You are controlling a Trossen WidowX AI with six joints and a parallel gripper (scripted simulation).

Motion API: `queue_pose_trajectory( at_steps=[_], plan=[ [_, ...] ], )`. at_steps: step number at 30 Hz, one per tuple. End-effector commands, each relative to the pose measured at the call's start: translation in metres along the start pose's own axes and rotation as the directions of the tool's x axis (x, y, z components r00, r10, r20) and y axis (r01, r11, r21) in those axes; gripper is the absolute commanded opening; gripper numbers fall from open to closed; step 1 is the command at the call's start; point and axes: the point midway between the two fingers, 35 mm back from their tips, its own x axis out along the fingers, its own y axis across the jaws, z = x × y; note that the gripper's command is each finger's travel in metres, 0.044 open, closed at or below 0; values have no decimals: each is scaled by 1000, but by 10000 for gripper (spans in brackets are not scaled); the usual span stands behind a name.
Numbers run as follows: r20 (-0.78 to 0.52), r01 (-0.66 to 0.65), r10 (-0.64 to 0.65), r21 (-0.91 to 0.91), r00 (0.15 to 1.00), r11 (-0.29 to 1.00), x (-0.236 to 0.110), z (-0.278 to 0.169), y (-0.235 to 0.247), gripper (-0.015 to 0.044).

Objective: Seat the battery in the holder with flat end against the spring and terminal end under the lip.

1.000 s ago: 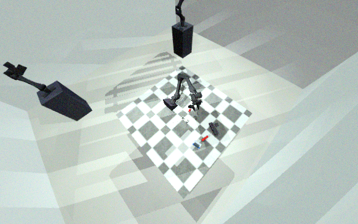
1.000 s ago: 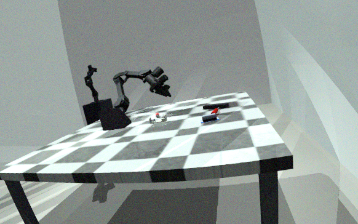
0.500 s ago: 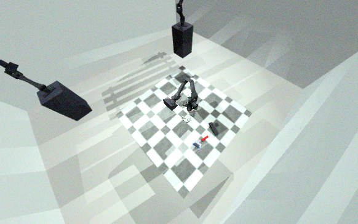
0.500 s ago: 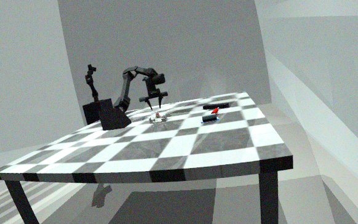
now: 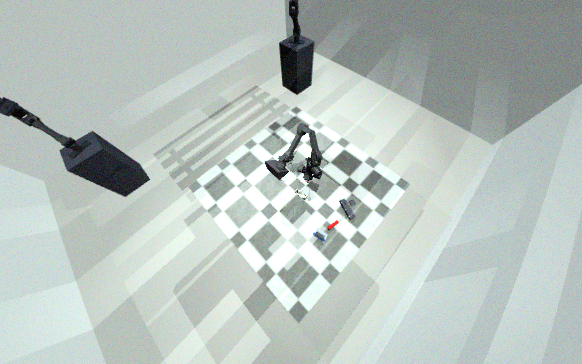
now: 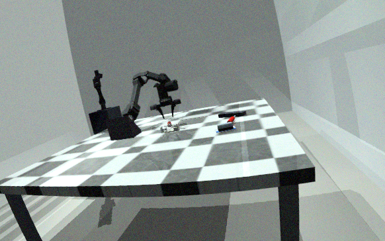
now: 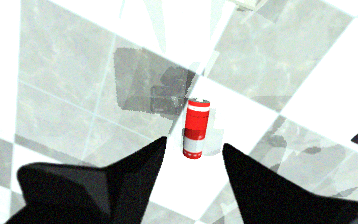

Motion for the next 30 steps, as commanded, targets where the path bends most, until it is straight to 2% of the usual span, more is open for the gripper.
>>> queue_pose_trajectory(
  at_steps=[1, 26, 30],
  plan=[
    [-9, 8, -8, 12, 1000, 1000, 9, 0, -2, 246],
    [-13, 6, -6, 12, 1000, 1000, 46, -2, -3, 246],
    [-13, 6, -6, 12, 1000, 1000, 46, -2, -3, 141]
  ],
)
